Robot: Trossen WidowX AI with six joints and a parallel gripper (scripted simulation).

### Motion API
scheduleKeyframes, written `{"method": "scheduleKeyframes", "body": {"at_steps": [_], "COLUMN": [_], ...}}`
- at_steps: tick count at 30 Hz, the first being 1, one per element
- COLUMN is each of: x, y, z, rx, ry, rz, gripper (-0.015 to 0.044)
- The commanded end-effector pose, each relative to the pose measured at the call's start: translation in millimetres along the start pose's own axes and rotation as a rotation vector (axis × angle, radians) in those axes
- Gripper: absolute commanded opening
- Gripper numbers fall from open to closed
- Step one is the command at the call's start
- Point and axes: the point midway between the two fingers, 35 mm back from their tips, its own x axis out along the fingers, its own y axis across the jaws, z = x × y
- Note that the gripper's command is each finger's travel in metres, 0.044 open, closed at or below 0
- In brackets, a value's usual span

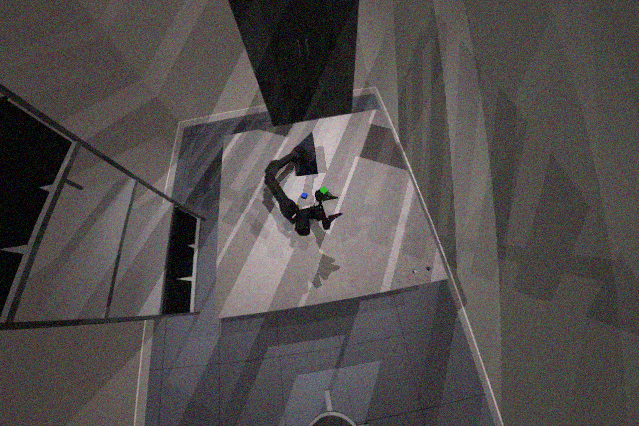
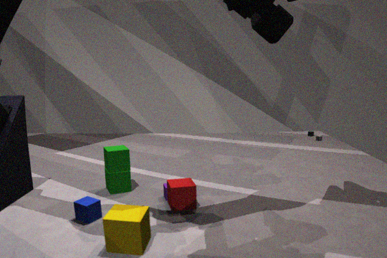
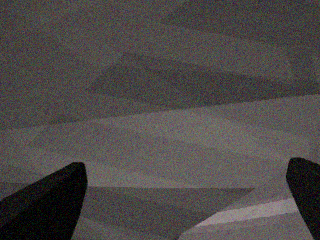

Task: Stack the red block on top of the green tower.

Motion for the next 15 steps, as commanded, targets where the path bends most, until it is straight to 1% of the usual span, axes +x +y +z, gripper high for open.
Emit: {"method": "scheduleKeyframes", "body": {"at_steps": [1, 2, 8, 15], "x": [0, 1, 7, 4], "y": [0, -2, -16, -29], "z": [-1, -4, -39, -82], "rx": [0.009, 0.037, 0.357, 0.717], "ry": [0.004, 0.017, 0.150, 0.260], "rz": [-0.004, -0.015, -0.173, -0.413], "gripper": [0.0426, 0.0440, 0.0440, 0.0440]}}
